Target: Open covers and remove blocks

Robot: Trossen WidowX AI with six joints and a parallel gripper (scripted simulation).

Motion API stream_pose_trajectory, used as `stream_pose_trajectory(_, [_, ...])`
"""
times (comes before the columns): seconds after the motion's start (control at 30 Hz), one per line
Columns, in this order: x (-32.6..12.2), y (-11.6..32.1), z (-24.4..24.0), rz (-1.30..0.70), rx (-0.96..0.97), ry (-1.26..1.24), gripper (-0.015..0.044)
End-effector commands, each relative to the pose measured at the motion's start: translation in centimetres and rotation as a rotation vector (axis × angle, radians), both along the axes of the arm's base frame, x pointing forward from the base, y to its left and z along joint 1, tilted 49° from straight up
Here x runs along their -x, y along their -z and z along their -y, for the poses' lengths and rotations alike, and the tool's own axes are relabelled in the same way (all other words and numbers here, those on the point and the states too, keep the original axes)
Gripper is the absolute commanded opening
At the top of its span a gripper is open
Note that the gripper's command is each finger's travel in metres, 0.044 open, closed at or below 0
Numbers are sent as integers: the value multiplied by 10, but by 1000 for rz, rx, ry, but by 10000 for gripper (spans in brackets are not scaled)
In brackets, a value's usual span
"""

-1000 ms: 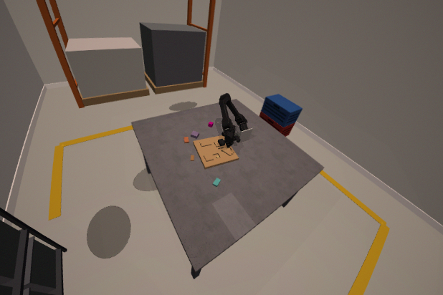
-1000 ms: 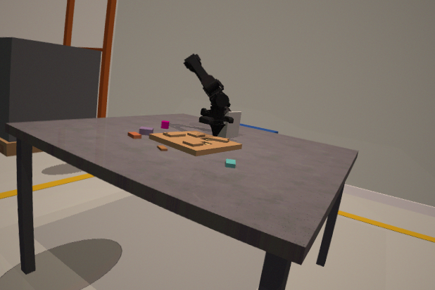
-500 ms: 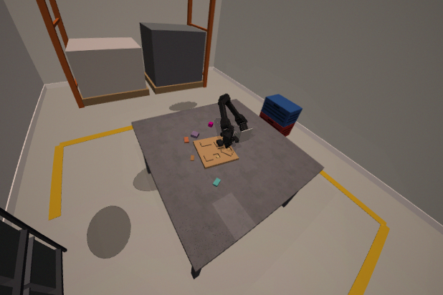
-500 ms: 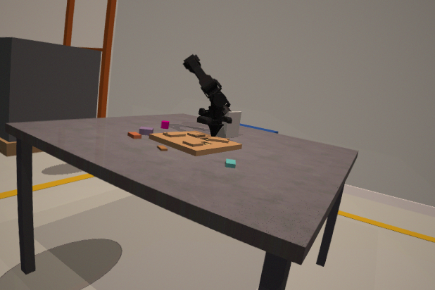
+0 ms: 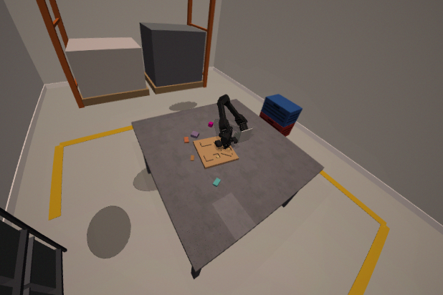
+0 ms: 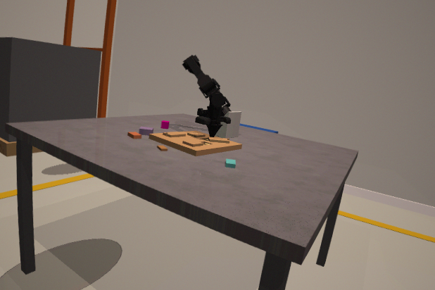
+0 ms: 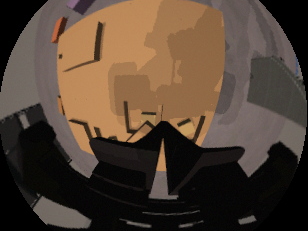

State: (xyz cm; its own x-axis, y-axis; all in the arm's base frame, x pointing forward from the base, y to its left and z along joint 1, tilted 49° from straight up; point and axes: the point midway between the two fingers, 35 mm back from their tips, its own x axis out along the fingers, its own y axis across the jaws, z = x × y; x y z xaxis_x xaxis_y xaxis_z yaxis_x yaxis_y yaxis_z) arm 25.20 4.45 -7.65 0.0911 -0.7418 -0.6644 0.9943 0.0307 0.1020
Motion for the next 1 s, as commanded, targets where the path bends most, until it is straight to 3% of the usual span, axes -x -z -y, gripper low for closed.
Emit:
stream_pose_trajectory(0.0, [-7, 1, -2, -1, 2, -2, 0])
stream_pose_trajectory(0.97, [-32, 13, -15, 0, 1, -2, 0])
